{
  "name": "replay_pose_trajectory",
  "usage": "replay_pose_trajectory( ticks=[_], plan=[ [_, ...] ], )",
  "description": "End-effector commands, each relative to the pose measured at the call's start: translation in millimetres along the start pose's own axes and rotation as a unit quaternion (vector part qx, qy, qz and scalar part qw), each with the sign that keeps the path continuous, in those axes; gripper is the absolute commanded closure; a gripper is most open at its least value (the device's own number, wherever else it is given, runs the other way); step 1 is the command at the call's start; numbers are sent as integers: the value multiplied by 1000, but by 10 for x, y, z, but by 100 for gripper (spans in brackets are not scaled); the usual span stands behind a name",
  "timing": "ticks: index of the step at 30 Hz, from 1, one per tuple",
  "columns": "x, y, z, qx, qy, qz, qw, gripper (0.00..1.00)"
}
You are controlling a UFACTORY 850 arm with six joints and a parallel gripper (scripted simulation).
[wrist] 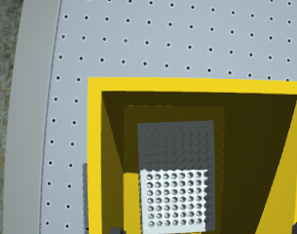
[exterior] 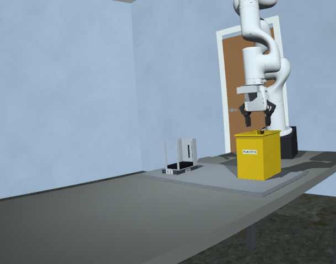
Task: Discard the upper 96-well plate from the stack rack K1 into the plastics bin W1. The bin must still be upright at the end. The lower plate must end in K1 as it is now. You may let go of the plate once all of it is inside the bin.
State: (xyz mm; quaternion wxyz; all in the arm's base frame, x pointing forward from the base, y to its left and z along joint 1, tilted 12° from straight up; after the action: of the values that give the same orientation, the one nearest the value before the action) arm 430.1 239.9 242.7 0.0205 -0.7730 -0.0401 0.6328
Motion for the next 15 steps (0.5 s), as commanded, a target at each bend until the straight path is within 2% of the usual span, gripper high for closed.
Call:
replay_pose_trajectory(
  ticks=[1,8,15],
  plan=[
    [-154,-3,-7,0,1,-1,1000,0],
    [-341,-3,-7,0,1,-1,1000,0],
    [-349,-3,-7,0,1,-1,1000,0]
  ],
)
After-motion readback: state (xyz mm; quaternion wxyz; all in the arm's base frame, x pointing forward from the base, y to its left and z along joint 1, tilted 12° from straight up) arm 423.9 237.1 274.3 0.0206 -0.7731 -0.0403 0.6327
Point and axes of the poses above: the point where the finger pads meet when closed, its own x axis out along the fingers, its own y axis across the jaws, z = x × y, the point moved 5 cm from there along -x, back along the fingers, and after that the axes turned 11 degrees about x, right-handed, at the moved point
